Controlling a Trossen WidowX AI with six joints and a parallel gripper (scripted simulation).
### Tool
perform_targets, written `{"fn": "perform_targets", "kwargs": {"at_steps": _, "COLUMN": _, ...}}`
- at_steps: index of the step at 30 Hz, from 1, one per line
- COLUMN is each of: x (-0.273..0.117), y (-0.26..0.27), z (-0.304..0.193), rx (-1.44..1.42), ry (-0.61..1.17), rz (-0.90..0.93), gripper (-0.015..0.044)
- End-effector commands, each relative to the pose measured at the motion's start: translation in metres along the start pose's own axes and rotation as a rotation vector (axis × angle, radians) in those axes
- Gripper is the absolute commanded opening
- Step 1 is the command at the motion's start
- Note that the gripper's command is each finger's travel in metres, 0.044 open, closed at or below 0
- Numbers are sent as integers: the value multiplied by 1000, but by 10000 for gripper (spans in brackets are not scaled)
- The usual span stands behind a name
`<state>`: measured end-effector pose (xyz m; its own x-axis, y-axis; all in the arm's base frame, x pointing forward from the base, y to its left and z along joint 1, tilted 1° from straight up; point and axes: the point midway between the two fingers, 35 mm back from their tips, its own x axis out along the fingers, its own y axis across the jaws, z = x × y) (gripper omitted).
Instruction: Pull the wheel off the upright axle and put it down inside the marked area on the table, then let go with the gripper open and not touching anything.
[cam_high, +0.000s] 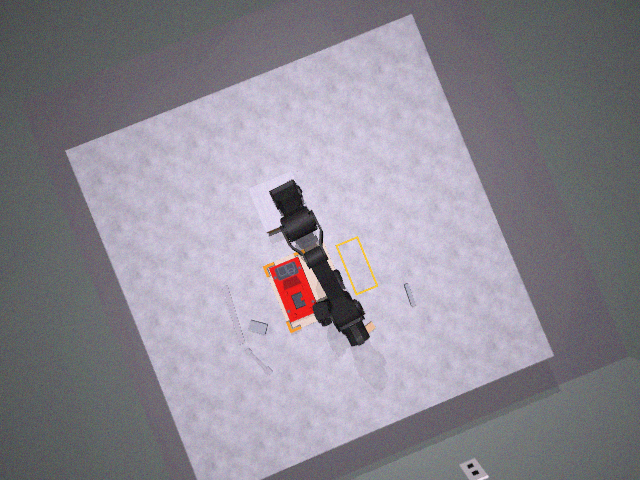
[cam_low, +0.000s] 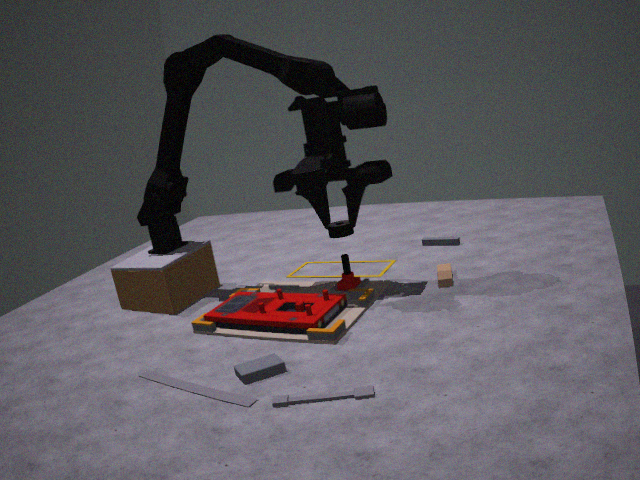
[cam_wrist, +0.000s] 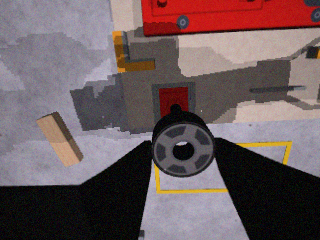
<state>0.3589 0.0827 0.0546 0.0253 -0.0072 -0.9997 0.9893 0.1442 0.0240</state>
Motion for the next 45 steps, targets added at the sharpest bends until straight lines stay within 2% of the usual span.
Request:
{"fn": "perform_targets", "kwargs": {"at_steps": 1, "x": 2, "y": -4, "z": -10, "rx": -1, "ry": 0, "rz": -5, "gripper": 0}}
{"fn": "perform_targets", "kwargs": {"at_steps": 23, "x": -5, "y": -55, "z": -96, "rx": 1, "ry": 8, "rz": -8, "gripper": 0}}
{"fn": "perform_targets", "kwargs": {"at_steps": 29, "x": -4, "y": -62, "z": -104, "rx": 2, "ry": 9, "rz": -9, "gripper": 0}}
{"fn": "perform_targets", "kwargs": {"at_steps": 40, "x": 22, "y": -62, "z": -105, "rx": 2, "ry": 9, "rz": -9, "gripper": 0}}
{"fn": "perform_targets", "kwargs": {"at_steps": 45, "x": 50, "y": -60, "z": -106, "rx": 2, "ry": 9, "rz": -9, "gripper": 0}}
